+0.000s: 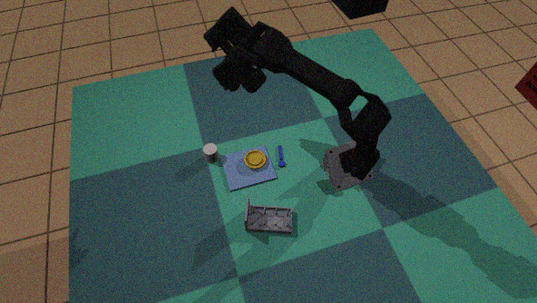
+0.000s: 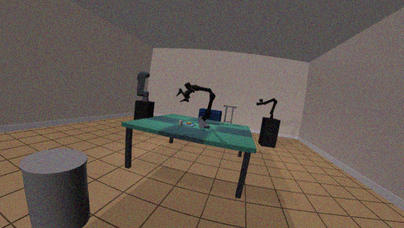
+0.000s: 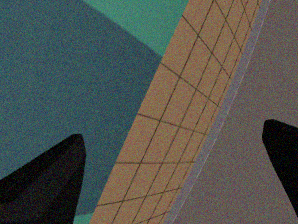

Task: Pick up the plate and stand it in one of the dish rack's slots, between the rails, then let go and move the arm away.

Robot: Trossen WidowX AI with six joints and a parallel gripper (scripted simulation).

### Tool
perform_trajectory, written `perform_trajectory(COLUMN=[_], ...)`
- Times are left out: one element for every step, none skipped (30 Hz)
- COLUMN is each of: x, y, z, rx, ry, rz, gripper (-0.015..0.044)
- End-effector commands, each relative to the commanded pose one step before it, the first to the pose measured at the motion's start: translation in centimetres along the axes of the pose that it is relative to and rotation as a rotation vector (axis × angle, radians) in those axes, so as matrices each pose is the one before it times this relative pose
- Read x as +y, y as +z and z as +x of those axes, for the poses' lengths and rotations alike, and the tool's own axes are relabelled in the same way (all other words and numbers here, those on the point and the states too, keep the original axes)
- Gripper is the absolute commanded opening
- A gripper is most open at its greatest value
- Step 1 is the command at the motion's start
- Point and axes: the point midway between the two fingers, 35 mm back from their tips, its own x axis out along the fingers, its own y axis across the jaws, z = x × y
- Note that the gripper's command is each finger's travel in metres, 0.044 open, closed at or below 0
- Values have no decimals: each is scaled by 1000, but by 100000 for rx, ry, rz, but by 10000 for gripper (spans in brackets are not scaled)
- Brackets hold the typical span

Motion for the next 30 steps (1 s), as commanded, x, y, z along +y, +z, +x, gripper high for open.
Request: perform_trajectory(x=[1478,529,529,529,529,528,528,527,526,525,524,522,520,519,517,514,512,510,507,504,501,498,495,492,488,485,481,477,473,391], y=[727,158,148,138,127,117,107,97,87,77,67,57,47,38,28,19,10,1,-8,-17,-26,-35,-43,-51,-60,-68,-76,-83,-91,-82], z=[224,102,101,101,101,101,100,100,99,99,98,98,97,97,96,95,94,94,93,92,91,90,89,88,87,86,85,84,83,69], rx=[-1901,-363,-312,-260,-209,-158,-106,-55,-5,46,96,147,196,246,295,343,391,439,486,532,578,623,668,711,754,797,838,879,919,795], ry=[8017,2645,2647,2649,2650,2649,2647,2644,2640,2635,2628,2620,2612,2602,2590,2578,2565,2550,2534,2518,2500,2481,2462,2441,2419,2396,2373,2347,2322,1913], rz=[5975,1846,1865,1884,1904,1924,1944,1964,1984,2004,2025,2046,2067,2088,2110,2131,2153,2175,2197,2219,2241,2264,2286,2309,2332,2354,2377,2400,2423,2035], gripper=[400,400,400,400,400,400,400,400,400,400,400,400,400,400,400,400,400,400,400,400,400,400,400,400,400,400,400,400,400,400])
